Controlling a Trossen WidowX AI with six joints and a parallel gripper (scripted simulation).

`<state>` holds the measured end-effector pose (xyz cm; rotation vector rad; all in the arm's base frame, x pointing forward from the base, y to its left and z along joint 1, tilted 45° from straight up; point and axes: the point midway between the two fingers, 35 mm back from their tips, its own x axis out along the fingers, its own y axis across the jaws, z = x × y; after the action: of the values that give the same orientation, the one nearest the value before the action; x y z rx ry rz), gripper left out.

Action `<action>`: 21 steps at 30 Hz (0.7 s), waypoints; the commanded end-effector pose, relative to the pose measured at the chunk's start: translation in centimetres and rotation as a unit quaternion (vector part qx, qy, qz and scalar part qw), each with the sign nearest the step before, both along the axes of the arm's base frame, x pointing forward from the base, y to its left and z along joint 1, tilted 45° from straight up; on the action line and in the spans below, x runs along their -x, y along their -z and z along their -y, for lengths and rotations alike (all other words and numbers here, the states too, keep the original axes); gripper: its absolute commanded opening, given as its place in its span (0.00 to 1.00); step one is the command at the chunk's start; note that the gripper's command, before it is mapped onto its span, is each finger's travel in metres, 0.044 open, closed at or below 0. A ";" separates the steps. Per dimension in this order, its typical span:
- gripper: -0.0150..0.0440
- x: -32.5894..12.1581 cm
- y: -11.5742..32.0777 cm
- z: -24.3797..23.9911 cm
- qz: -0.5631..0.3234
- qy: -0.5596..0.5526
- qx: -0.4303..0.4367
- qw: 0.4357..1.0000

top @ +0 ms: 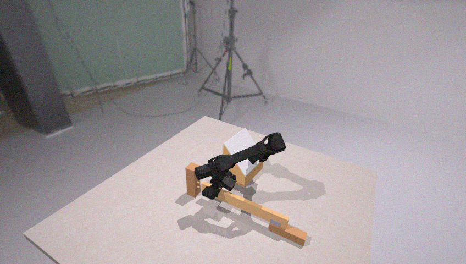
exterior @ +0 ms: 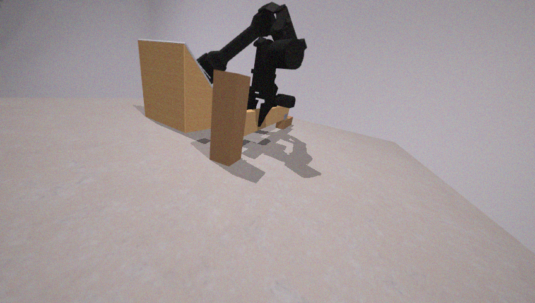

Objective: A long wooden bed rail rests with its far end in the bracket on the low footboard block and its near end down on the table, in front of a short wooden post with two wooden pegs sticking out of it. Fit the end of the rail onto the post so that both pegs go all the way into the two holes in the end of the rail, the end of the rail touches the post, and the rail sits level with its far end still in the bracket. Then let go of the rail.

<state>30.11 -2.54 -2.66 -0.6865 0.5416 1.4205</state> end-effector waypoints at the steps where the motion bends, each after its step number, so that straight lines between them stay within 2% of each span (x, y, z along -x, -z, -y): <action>1: 0.25 -0.3 -0.1 0.6 0.005 0.005 0.004 1.000; 21: 0.25 -0.4 0.3 1.0 0.006 0.005 0.004 1.000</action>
<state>30.13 -2.94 -3.03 -0.6865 0.5418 1.4203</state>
